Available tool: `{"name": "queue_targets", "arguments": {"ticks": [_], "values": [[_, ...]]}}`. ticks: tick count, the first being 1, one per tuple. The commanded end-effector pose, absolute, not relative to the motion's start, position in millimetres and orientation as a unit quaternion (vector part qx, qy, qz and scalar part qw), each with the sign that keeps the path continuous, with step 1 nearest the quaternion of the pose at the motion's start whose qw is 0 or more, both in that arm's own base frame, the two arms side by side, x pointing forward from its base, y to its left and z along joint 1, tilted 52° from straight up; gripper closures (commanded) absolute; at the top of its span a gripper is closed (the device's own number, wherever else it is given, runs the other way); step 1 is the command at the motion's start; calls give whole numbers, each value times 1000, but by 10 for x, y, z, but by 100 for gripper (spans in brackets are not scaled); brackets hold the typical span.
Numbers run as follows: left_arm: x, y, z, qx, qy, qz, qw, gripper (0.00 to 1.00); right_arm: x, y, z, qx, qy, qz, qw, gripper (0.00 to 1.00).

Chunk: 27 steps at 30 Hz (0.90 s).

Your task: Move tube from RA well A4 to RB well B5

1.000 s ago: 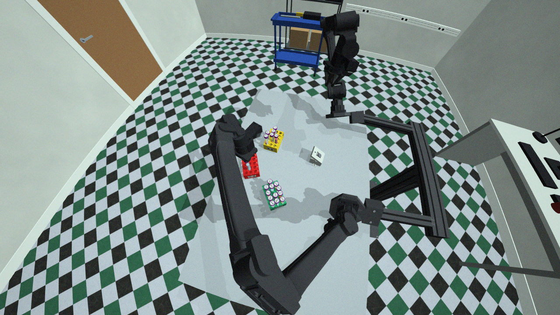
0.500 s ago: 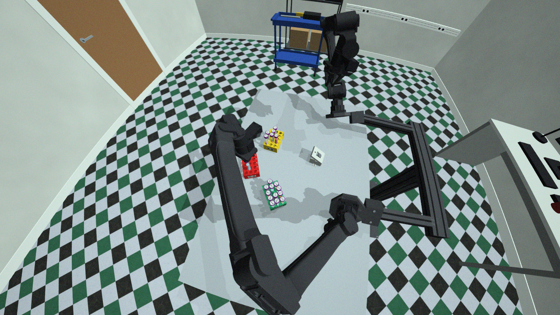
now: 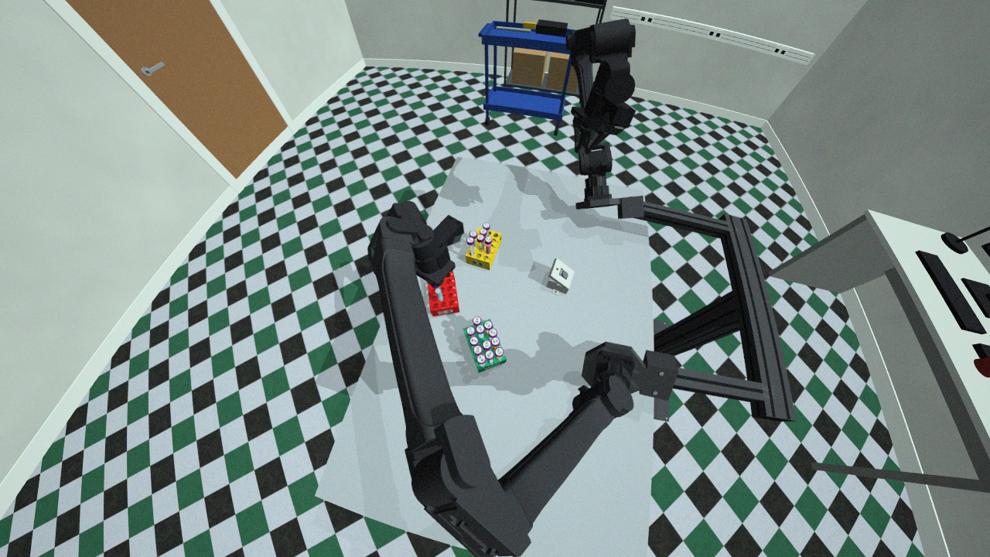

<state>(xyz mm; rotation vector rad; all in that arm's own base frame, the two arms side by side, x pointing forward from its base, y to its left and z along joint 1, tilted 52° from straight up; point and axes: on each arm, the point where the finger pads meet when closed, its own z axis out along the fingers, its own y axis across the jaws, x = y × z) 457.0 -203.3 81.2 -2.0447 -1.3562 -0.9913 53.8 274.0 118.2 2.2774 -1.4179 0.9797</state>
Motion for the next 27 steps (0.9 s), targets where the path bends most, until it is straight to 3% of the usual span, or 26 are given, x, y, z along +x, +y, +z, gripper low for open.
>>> {"name": "queue_targets", "arguments": {"ticks": [1,27], "values": [[4663,-1970,786,-742,-507,-360,251,100,529,2862,1234,792,-496,331,129,70],[4629,-1903,658,-746,-499,-358,256,100,529,2862,1234,792,-496,331,129,70]]}}
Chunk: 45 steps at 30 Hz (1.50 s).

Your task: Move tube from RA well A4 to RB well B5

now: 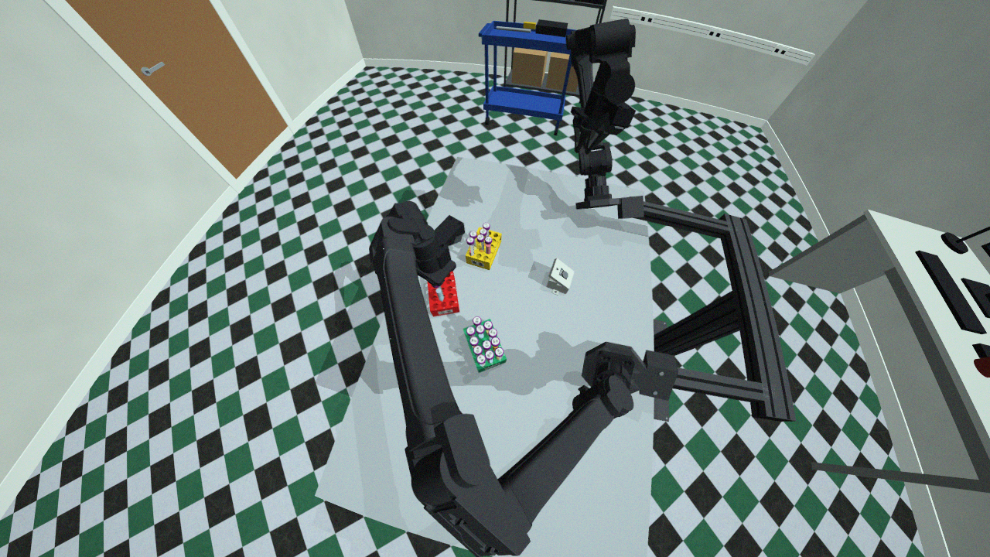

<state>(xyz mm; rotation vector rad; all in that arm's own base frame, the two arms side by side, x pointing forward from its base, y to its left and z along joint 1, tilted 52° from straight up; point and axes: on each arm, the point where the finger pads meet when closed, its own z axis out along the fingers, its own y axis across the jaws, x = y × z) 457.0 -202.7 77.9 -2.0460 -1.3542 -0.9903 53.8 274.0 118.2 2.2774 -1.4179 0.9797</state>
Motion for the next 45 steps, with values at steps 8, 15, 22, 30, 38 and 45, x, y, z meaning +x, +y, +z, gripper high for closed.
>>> {"name": "queue_targets", "arguments": {"ticks": [8,15,22,30,38,45], "values": [[4650,-1892,654,-746,-500,-359,255,100,529,2862,1234,792,-496,331,129,70],[4669,-1889,654,-746,-501,-359,253,100,529,2862,1234,792,-496,331,129,70],[4671,-1867,636,-746,-500,-359,254,100,529,2862,1234,792,-496,331,129,70],[4667,-1841,615,-746,-499,-359,255,100,529,2862,1234,792,-496,331,129,70],[4665,-1817,593,-746,-499,-358,256,100,529,2862,1234,792,-496,331,129,70],[4671,-1799,579,-746,-499,-358,256,100,529,2862,1234,792,-496,331,129,70]]}}
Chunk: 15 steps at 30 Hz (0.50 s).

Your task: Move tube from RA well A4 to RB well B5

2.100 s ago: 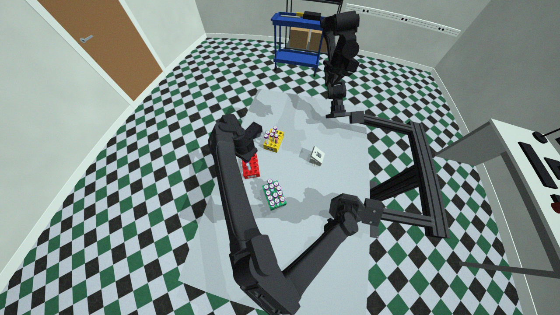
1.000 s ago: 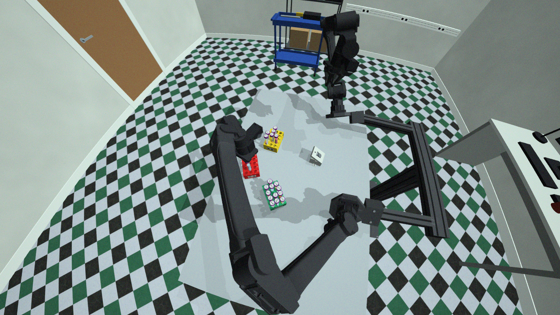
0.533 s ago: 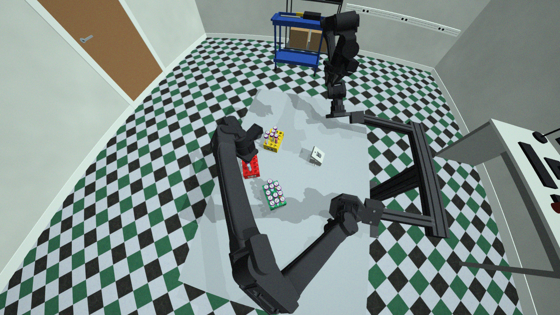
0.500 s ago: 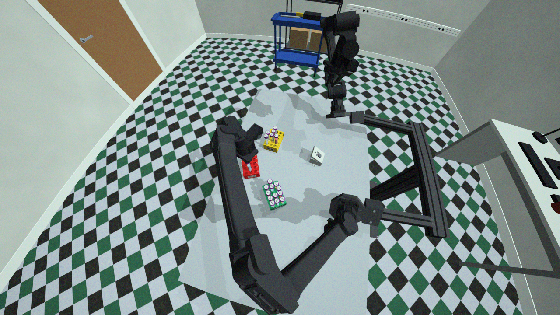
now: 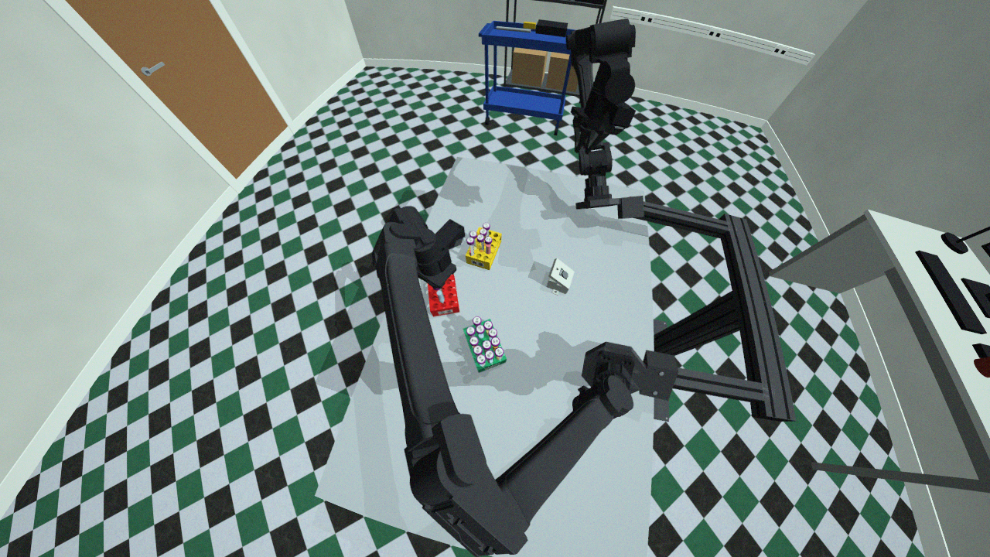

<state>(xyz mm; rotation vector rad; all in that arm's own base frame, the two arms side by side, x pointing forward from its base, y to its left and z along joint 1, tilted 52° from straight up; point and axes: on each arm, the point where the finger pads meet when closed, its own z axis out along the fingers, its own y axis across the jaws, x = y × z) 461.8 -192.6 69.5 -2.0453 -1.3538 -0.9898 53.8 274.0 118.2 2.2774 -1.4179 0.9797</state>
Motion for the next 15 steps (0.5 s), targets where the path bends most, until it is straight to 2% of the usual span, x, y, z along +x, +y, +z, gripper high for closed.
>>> {"name": "queue_targets", "arguments": {"ticks": [1,15], "values": [[4671,-1797,577,-746,-499,-358,256,100,529,2862,1234,792,-496,331,129,70],[4689,-1772,558,-746,-499,-358,255,100,529,2862,1234,792,-496,331,129,70]]}}
